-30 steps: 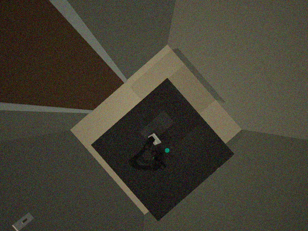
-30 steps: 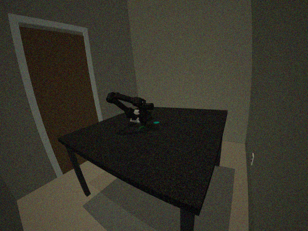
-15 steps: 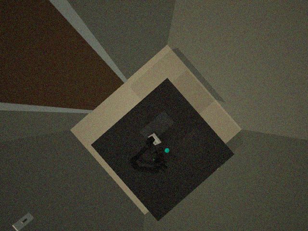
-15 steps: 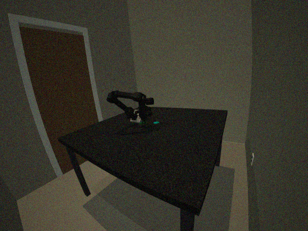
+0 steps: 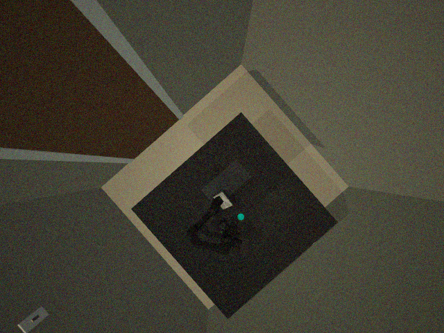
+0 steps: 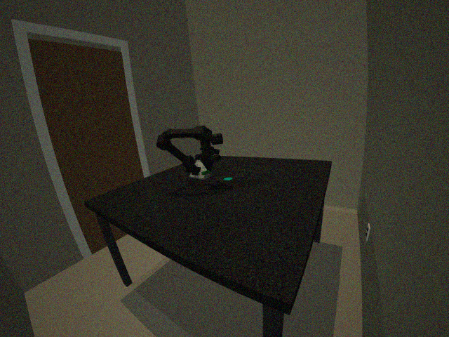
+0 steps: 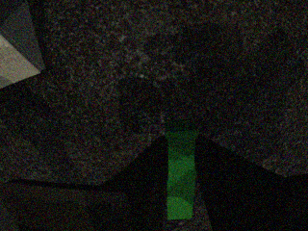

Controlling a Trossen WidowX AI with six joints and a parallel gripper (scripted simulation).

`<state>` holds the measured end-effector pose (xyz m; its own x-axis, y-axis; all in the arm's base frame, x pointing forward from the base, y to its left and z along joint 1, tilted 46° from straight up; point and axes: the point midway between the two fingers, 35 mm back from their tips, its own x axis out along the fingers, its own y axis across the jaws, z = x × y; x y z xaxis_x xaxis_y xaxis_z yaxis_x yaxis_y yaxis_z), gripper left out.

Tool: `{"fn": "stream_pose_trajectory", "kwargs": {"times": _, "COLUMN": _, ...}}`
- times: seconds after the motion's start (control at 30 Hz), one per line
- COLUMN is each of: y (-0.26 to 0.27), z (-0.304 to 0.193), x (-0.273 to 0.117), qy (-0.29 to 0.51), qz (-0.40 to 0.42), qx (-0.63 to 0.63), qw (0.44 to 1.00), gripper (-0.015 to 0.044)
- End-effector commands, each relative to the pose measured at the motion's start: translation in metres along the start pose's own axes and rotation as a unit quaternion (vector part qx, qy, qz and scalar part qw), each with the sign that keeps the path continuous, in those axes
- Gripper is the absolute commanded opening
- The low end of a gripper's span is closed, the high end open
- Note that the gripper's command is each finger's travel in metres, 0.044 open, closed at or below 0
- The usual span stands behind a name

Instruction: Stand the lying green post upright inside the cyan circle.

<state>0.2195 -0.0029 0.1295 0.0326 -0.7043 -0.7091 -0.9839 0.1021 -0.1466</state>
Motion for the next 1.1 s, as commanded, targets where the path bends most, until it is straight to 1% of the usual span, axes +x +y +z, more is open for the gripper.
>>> {"fn": "stream_pose_trajectory", "kwargs": {"times": 0.0, "y": 0.001, "z": 0.000, "x": -0.012, "qy": -0.001, "qz": 0.000, "qx": 0.001, "qw": 1.000, "gripper": 0.0023}}
{"fn": "stream_pose_trajectory", "kwargs": {"times": 0.17, "y": 0.004, "z": -0.002, "x": -0.027, "qy": 0.001, "qz": -0.001, "qx": 0.001, "qw": 1.000, "gripper": 0.0023}}
{"fn": "stream_pose_trajectory", "kwargs": {"times": 0.3, "y": 0.004, "z": 0.000, "x": -0.029, "qy": 0.001, "qz": -0.001, "qx": 0.002, "qw": 1.000, "gripper": 0.0023}}
{"fn": "stream_pose_trajectory", "kwargs": {"times": 1.07, "y": -0.007, "z": 0.067, "x": -0.042, "qy": -0.002, "qz": 0.003, "qx": 0.040, "qw": 0.999, "gripper": 0.0023}}
